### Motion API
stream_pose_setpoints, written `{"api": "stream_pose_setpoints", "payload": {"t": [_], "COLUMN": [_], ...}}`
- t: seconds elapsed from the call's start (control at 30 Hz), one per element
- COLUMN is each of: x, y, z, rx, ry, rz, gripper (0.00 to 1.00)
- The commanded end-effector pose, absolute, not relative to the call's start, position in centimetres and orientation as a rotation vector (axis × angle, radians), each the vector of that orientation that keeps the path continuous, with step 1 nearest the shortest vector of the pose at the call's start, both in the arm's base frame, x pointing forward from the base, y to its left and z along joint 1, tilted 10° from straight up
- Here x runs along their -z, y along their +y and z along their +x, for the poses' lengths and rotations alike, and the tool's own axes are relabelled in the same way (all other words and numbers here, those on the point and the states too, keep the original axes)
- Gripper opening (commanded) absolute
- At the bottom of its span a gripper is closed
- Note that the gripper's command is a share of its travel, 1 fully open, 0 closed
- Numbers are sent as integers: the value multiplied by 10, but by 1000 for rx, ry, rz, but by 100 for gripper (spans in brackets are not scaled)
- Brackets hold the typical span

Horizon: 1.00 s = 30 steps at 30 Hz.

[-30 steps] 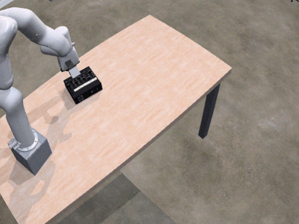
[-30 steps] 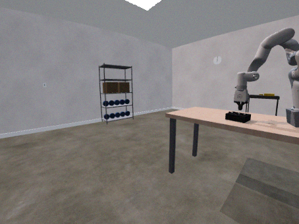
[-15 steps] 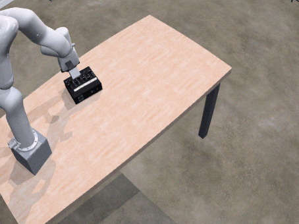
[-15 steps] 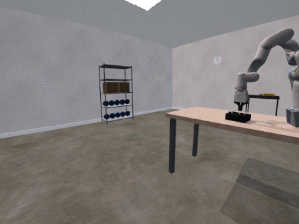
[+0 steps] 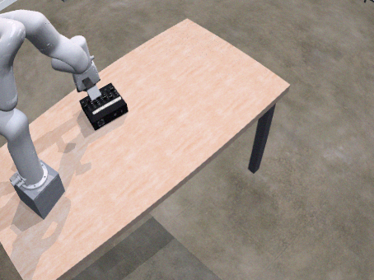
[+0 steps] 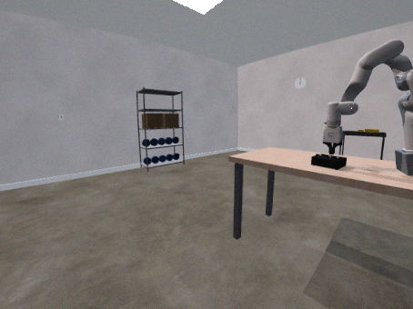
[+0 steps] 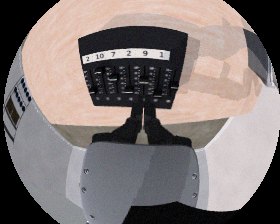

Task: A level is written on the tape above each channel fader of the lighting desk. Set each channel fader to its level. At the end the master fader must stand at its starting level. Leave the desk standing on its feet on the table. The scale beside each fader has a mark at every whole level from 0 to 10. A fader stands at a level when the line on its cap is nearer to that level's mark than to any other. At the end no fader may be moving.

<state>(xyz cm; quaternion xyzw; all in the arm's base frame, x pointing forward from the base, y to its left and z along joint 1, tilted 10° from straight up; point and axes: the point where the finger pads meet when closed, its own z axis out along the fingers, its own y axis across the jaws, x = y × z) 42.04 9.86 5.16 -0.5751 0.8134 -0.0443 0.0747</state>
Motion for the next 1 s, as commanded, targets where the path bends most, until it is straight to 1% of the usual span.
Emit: {"api": "stream_pose_setpoints", "payload": {"t": [0.0, 0.97], "x": [-50, -44], "y": [99, 99], "z": [422, 423], "rx": [135, 135], "ry": [2438, 2438], "rz": [-1724, -1724], "gripper": [0, 0]}}
